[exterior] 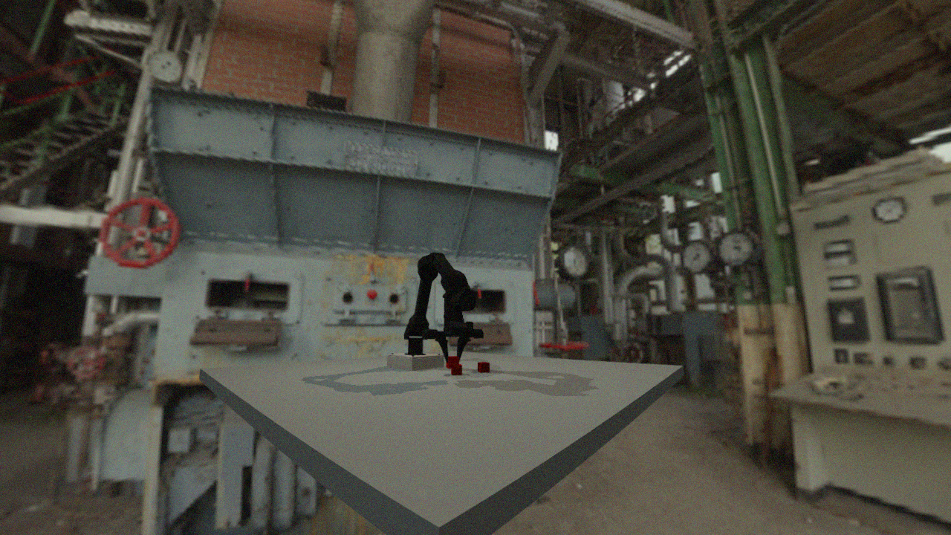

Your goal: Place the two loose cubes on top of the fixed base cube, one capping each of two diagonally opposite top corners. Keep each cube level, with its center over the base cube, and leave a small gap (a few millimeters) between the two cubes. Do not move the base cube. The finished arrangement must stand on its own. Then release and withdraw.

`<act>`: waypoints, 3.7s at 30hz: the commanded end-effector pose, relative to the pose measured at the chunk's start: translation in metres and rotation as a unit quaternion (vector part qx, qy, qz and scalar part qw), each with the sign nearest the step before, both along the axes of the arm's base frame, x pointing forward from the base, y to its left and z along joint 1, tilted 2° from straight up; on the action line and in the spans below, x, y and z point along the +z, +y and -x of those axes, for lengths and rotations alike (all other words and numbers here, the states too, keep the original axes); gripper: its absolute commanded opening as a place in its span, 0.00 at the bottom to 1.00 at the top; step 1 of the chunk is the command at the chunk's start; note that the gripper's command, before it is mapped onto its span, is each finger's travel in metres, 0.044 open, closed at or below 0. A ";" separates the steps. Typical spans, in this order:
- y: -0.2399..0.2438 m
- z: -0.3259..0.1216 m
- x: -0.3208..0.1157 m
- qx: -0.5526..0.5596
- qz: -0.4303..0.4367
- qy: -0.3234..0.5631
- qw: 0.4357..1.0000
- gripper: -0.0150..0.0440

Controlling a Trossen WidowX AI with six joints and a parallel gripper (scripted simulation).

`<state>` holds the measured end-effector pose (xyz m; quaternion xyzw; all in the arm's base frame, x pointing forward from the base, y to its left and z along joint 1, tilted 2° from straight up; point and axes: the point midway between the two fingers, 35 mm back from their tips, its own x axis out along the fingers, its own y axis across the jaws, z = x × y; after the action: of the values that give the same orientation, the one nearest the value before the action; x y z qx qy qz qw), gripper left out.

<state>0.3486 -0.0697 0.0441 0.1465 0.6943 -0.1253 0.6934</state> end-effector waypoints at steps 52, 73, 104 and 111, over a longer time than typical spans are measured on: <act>0.094 0.025 0.051 0.195 0.002 -0.010 0.981 0.43; 0.149 0.055 0.038 0.324 0.000 -0.013 0.946 0.43; 0.185 0.086 0.026 0.421 -0.001 -0.016 0.907 0.43; 0.186 0.086 0.010 0.421 -0.001 -0.016 0.907 0.43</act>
<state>0.2651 0.1166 0.0639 -0.1553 0.6764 0.1800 0.6972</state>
